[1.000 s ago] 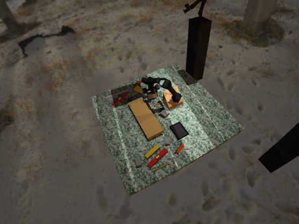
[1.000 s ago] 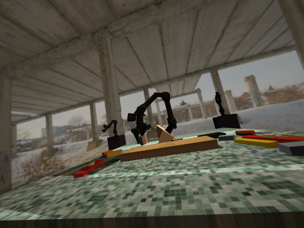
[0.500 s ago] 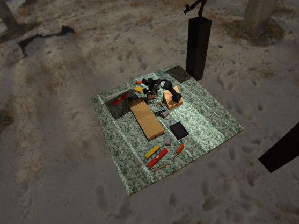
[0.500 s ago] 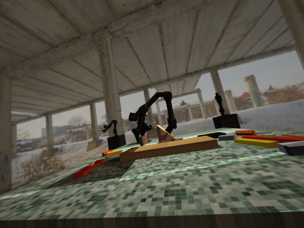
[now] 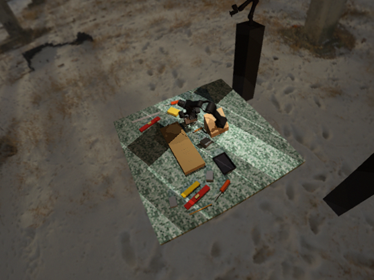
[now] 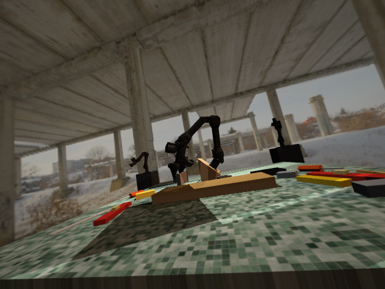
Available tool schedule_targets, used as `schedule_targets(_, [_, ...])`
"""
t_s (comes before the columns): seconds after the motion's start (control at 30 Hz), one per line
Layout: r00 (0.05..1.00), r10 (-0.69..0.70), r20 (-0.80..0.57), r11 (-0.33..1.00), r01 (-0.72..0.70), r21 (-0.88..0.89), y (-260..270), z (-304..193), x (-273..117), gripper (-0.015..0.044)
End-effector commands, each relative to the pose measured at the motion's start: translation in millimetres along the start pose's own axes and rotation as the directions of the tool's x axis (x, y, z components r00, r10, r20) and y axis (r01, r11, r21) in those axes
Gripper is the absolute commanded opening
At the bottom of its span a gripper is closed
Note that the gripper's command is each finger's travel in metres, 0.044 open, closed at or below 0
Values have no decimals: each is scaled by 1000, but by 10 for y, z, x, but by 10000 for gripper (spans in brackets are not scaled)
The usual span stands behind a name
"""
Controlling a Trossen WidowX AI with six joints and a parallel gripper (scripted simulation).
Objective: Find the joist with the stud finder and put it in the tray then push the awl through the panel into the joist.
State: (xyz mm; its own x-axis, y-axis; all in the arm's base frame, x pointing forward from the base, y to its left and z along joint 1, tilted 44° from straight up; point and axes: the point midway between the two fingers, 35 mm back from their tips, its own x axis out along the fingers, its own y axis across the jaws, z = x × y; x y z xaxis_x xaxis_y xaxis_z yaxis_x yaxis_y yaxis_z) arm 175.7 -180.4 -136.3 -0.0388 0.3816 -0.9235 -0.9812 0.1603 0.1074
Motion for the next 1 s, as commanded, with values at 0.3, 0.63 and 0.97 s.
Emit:
schedule_targets(0.3, [997, 1, -80, 1000, -1, 4, 2, 18, -11, 0])
schedule_targets(0.63, [989, 1, -147, 1000, -1, 4, 1, 38, -8, 0])
schedule_targets(0.97, [980, -1, -201, 1000, 2, 5, 1, 54, -8, 0])
